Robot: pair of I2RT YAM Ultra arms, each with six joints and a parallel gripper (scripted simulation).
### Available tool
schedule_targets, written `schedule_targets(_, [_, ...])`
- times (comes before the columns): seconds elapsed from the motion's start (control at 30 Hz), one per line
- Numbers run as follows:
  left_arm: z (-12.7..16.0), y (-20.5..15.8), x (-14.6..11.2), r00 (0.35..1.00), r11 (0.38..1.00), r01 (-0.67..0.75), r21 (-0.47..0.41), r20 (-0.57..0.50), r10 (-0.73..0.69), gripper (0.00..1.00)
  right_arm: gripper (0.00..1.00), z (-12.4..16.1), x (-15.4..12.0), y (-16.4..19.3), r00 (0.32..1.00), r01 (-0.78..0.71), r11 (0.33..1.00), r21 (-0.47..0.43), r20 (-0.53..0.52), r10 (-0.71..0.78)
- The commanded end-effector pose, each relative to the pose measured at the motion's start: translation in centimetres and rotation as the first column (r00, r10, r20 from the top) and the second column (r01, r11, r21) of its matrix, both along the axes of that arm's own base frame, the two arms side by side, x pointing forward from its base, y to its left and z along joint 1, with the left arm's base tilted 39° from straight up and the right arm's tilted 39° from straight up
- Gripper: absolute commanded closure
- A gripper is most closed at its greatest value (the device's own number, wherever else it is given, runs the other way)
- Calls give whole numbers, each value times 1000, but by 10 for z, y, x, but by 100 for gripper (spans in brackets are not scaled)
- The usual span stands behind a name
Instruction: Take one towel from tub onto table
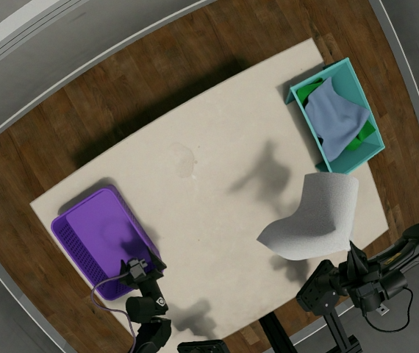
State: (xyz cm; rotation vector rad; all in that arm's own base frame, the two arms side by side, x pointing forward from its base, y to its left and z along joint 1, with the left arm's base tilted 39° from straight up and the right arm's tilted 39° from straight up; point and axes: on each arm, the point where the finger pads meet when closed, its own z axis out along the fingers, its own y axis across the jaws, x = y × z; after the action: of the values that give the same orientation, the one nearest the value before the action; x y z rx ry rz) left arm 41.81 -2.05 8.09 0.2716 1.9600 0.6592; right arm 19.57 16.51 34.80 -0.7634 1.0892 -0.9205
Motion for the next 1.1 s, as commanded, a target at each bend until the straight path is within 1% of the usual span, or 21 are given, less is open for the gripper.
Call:
schedule_targets(0.0, [5,-3,2,1000,1000,7,-6,16,-7,0,99,3,-11,15,994,67,996,50,84,-71])
schedule_targets(0.83, [5,-3,2,1000,1000,7,-6,16,-7,0,99,-44,-57,55,994,67,996,50,84,-71])
schedule_targets(1.07, [5,-3,2,1000,1000,7,-6,16,-7,0,99,-54,-66,64,998,33,999,30,57,-34])
